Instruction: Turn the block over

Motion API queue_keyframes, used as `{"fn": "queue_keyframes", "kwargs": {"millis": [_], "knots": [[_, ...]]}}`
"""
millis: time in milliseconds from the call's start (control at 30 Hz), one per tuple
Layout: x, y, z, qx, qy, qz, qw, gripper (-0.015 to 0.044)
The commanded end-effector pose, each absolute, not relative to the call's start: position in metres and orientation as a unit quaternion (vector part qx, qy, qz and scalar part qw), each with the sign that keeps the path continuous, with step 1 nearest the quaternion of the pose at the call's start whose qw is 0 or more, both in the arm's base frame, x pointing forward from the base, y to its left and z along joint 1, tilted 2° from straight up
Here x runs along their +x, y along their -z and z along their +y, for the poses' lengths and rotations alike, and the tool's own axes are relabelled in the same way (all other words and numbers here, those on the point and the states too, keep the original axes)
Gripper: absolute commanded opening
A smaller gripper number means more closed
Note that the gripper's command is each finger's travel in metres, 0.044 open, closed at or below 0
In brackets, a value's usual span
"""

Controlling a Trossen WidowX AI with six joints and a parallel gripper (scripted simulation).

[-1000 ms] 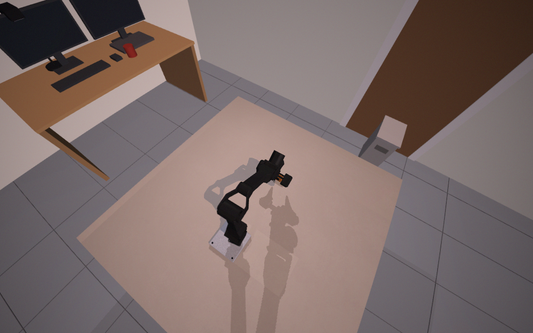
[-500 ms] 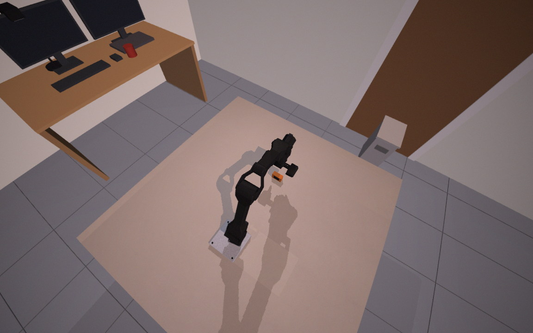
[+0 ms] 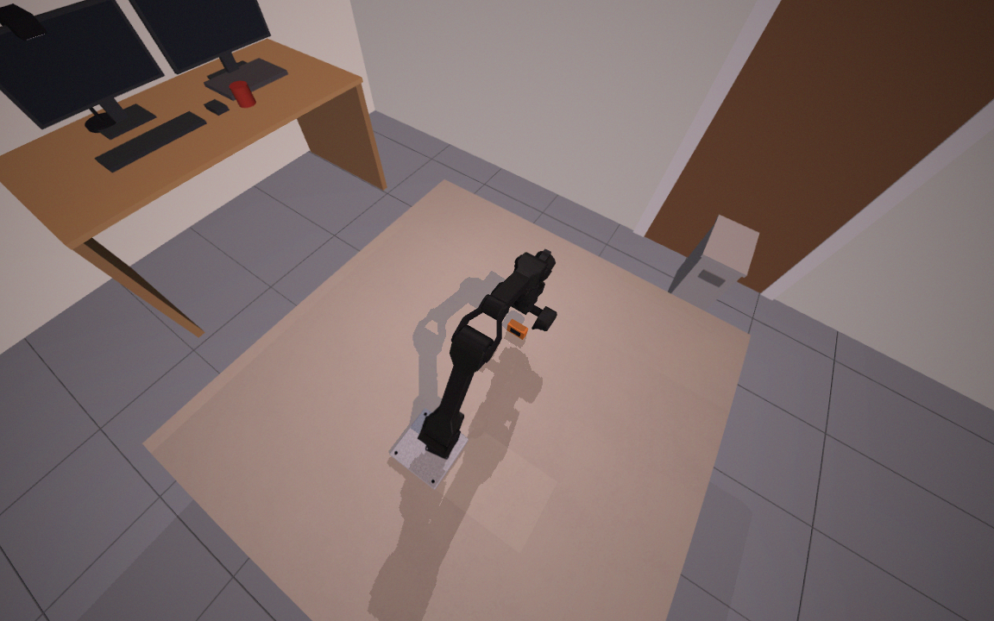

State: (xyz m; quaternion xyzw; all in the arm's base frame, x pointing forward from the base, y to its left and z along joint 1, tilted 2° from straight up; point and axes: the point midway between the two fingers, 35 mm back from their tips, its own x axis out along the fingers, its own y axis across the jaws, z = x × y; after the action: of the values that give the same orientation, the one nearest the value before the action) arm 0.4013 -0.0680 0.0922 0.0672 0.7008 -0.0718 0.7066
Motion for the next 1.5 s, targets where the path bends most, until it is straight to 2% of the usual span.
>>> {"fn": "queue_keyframes", "kwargs": {"millis": [0,967,1133,1467], "knots": [[0.401,-0.083,-0.068,0.069,0.071,0.702,0.705,0.0440],[0.402,-0.036,-0.067,0.069,0.071,0.702,0.705,0.0440],[0.402,-0.036,-0.067,0.069,0.071,0.702,0.705,0.0309],[0.402,-0.036,-0.067,0.069,0.071,0.702,0.705,0.0242]]}}
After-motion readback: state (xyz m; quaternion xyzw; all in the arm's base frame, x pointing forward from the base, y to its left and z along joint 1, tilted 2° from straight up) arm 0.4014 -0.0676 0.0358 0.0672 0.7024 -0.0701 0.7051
